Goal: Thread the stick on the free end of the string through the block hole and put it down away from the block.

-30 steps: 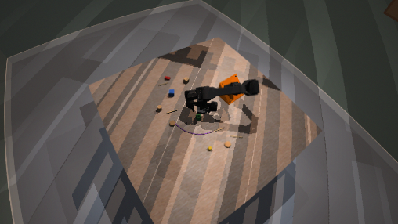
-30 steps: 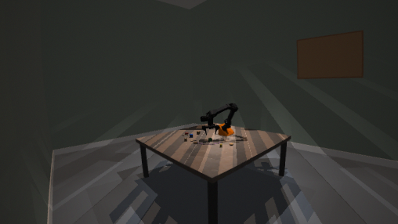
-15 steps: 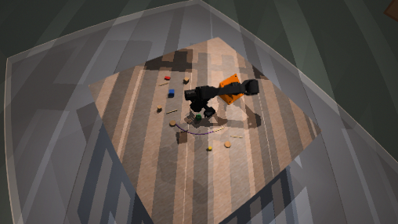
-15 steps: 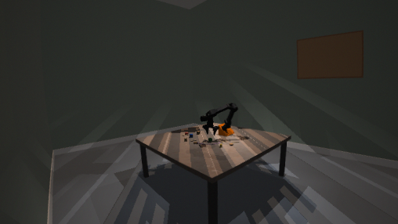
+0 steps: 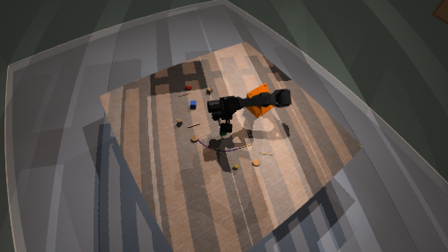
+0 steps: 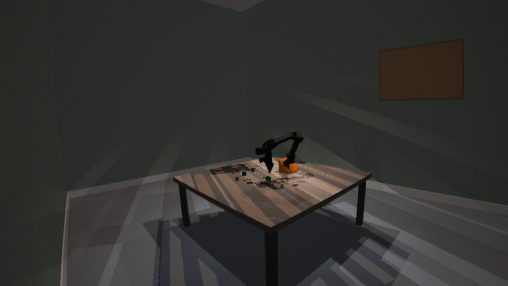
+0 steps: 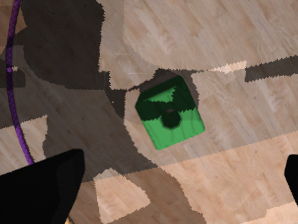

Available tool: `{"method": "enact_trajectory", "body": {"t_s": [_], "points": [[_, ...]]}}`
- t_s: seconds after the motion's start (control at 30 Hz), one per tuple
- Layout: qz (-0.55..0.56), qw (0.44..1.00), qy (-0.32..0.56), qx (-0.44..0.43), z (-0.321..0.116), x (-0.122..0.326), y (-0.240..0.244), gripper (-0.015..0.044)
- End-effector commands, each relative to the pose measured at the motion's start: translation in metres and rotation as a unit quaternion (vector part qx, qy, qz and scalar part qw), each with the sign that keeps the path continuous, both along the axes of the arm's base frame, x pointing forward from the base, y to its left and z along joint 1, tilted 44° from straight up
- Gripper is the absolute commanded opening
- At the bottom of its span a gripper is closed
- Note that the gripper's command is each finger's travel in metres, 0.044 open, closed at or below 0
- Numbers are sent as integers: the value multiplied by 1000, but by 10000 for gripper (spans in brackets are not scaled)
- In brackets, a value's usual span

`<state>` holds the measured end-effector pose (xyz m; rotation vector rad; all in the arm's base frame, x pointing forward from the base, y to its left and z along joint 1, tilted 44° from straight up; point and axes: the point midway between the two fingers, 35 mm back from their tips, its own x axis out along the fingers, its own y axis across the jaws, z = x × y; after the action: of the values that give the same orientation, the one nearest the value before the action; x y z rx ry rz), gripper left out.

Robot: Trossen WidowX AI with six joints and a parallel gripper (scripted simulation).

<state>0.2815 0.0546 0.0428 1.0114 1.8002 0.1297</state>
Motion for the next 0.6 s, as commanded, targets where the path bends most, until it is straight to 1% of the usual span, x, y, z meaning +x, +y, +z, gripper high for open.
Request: {"method": "enact_trajectory", "body": {"t_s": [0.0, 0.2, 0.57], "points": [[-299, 912, 275, -52, 6, 9, -5, 440], [-383, 851, 354, -66, 7, 10, -5, 440], [-384, 850, 355, -66, 7, 10, -5, 440]]}}
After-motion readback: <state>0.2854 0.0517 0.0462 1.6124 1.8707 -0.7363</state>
